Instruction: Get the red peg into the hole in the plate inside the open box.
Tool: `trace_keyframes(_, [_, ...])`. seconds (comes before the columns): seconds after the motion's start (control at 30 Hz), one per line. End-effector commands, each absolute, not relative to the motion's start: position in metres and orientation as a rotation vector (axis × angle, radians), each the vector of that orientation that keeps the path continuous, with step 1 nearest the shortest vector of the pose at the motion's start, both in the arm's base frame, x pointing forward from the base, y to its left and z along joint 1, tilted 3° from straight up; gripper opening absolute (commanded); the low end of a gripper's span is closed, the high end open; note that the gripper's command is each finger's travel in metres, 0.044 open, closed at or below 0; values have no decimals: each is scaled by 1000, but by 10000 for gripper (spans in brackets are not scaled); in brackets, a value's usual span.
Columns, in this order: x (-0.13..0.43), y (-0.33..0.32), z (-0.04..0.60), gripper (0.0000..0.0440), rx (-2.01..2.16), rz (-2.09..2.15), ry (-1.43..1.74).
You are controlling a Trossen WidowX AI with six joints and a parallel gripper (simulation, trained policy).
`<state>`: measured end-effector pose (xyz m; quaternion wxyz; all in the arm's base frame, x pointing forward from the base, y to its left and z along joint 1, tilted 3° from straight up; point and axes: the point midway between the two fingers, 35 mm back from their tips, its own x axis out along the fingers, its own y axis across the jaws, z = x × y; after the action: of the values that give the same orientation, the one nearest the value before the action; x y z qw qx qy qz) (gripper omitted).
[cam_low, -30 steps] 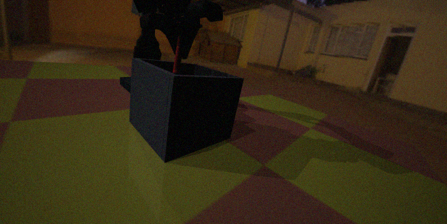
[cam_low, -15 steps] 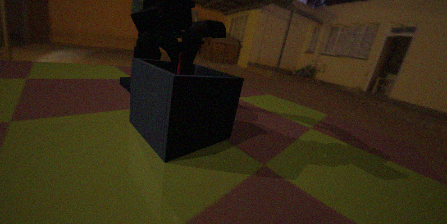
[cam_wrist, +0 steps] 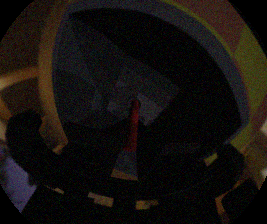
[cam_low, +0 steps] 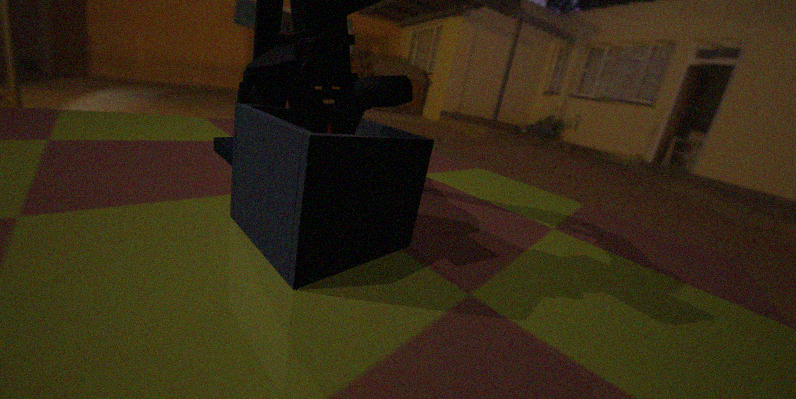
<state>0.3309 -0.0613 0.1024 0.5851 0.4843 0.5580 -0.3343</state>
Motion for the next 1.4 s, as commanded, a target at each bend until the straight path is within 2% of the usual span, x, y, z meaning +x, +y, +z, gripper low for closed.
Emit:
trace_keyframes(0.0, [330,-59,88,21,1110,-775,1340])
trace_keyframes(0.2, [327,-59,79,134,1083,-784,1375])
trace_keyframes(1.37, [371,-89,143,140,1230,-530,1288])
